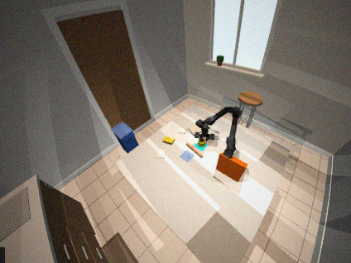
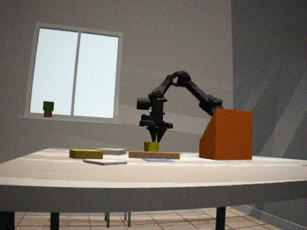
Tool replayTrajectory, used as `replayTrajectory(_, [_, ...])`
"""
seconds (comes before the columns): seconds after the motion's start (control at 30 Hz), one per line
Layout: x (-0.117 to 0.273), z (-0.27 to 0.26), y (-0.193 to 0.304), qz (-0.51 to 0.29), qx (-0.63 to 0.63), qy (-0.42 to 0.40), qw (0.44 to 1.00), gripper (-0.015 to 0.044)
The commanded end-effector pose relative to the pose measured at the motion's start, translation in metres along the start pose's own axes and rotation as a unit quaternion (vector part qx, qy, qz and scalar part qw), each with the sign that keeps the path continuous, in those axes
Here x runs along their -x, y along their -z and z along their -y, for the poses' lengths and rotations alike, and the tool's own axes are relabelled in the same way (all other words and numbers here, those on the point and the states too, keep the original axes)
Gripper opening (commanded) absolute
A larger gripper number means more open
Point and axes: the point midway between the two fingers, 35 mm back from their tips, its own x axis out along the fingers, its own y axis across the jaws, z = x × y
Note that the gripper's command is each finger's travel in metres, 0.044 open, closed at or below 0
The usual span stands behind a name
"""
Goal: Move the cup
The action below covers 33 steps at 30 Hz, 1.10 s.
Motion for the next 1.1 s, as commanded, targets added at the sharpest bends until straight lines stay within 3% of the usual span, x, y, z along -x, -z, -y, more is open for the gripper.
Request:
replayTrajectory(0.0, [0.006, 0.000, -0.002, 0.002, -0.004, 0.000, 1.000, 0.0147])
replayTrajectory(0.37, [0.020, -0.001, 0.002, 0.002, -0.003, 0.001, 1.000, 0.0147])
replayTrajectory(0.73, [0.020, -0.001, 0.003, -0.001, 0.001, 0.000, 1.000, 0.0435])
replayTrajectory(1.07, [0.061, -0.004, 0.006, -0.002, -0.002, -0.001, 1.000, 0.0440])
